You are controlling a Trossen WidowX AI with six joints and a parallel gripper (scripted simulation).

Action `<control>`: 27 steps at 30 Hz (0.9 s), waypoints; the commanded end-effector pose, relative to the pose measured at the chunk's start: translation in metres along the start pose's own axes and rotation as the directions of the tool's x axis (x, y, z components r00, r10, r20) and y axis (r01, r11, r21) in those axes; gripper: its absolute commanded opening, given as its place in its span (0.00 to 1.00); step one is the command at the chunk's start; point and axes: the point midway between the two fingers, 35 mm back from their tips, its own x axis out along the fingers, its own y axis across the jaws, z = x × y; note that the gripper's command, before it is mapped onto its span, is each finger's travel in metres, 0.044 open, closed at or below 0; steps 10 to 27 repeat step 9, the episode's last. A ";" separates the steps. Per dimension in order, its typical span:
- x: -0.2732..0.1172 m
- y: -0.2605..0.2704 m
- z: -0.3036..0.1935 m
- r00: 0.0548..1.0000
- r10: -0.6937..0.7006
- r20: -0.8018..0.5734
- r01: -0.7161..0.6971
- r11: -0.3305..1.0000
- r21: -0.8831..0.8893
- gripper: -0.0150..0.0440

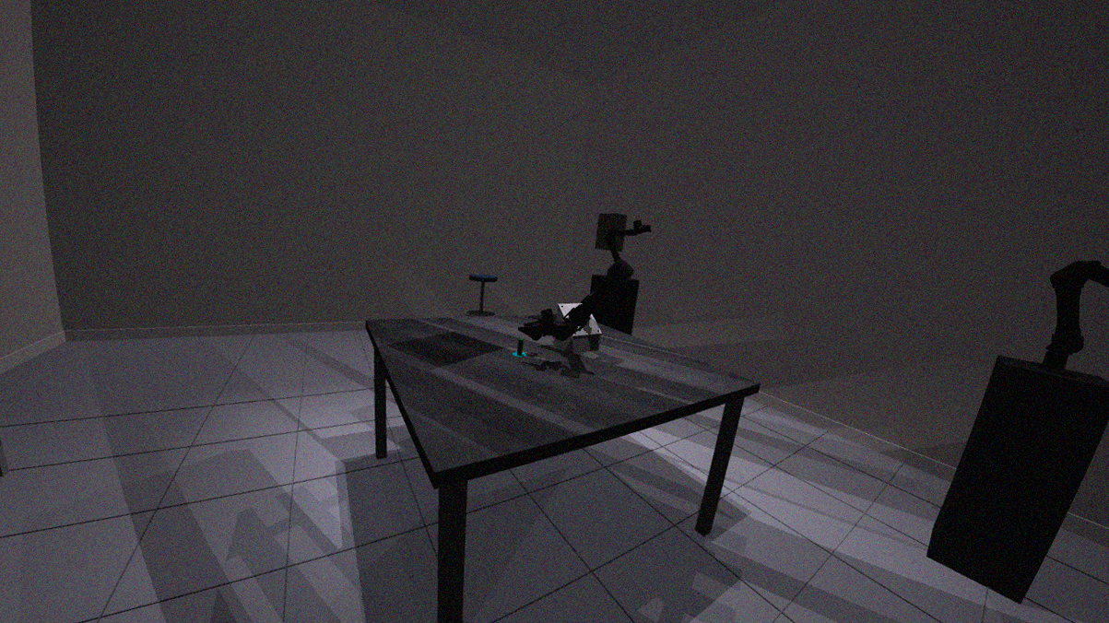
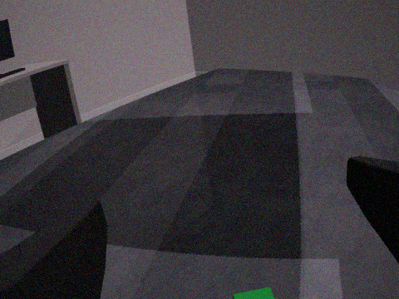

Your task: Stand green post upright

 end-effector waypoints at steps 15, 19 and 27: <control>0.018 -0.010 0.017 0.982 -0.118 -0.150 0.096 0.984 -0.147 0.93; 0.018 -0.010 0.017 0.982 -0.118 -0.150 0.096 0.984 -0.147 0.93; 0.018 -0.010 0.017 0.982 -0.118 -0.150 0.096 0.984 -0.147 0.93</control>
